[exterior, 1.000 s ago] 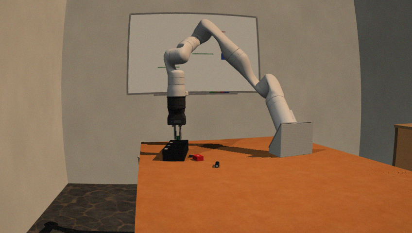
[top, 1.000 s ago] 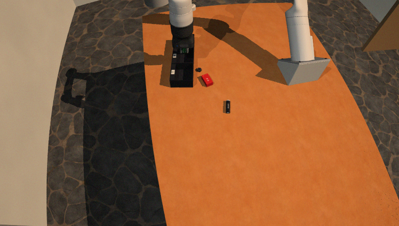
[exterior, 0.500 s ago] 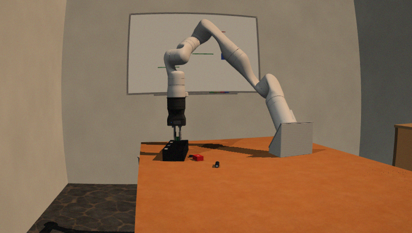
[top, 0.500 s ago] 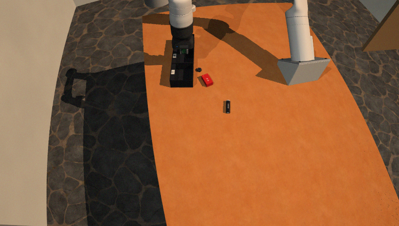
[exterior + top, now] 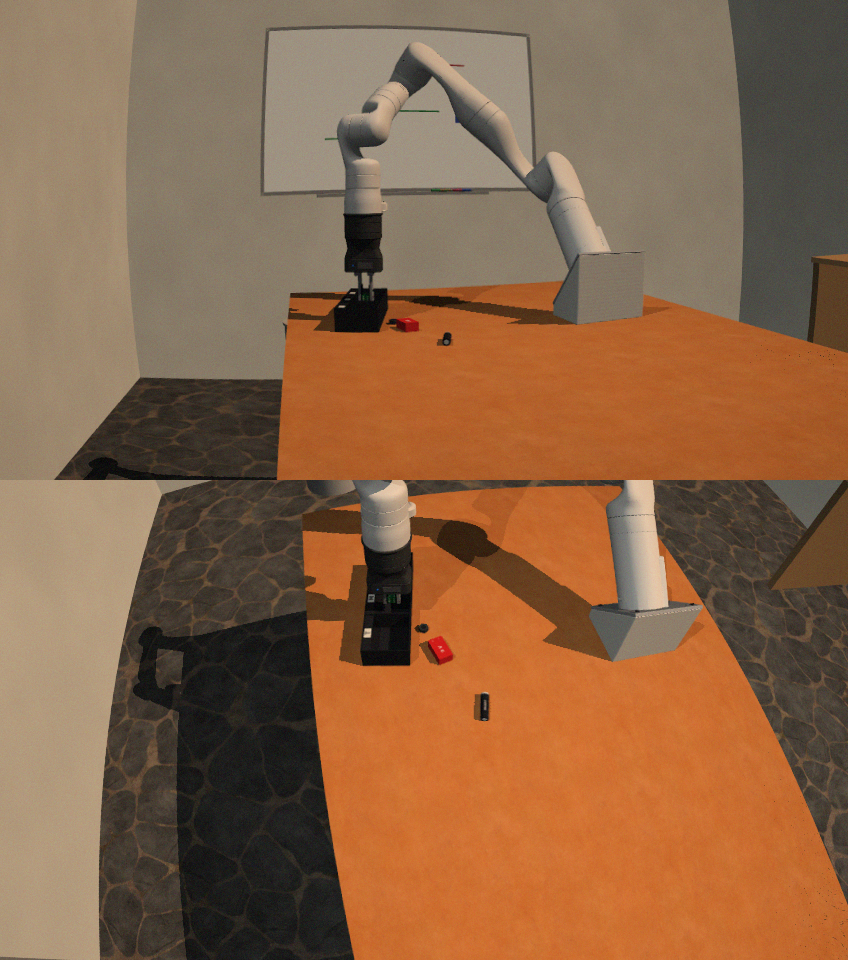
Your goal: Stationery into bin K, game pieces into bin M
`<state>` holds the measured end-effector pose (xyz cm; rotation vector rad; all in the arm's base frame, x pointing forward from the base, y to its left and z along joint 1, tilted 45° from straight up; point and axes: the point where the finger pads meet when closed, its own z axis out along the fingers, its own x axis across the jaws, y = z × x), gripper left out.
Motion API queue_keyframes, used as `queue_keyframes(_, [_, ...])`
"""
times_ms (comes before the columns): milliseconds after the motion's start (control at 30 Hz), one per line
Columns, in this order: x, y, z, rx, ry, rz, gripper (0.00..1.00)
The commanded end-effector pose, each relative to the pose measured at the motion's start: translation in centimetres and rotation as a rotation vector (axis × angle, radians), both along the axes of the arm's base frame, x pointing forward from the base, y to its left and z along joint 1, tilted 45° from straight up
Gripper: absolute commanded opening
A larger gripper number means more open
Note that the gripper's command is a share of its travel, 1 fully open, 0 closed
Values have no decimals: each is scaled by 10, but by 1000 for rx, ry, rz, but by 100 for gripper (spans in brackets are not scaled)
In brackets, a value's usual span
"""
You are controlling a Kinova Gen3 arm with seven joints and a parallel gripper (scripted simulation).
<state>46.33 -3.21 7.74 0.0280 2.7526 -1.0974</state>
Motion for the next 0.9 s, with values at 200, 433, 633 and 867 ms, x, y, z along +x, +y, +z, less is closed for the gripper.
queue_keyframes(200, [2, -12, -13, -2, 3, -2, 34])
queue_keyframes(433, [1, -15, -15, -2, 3, -2, 34])
queue_keyframes(633, [2, -15, -15, -2, 3, -2, 34])
queue_keyframes(867, [2, -15, -15, -2, 3, -1, 64])
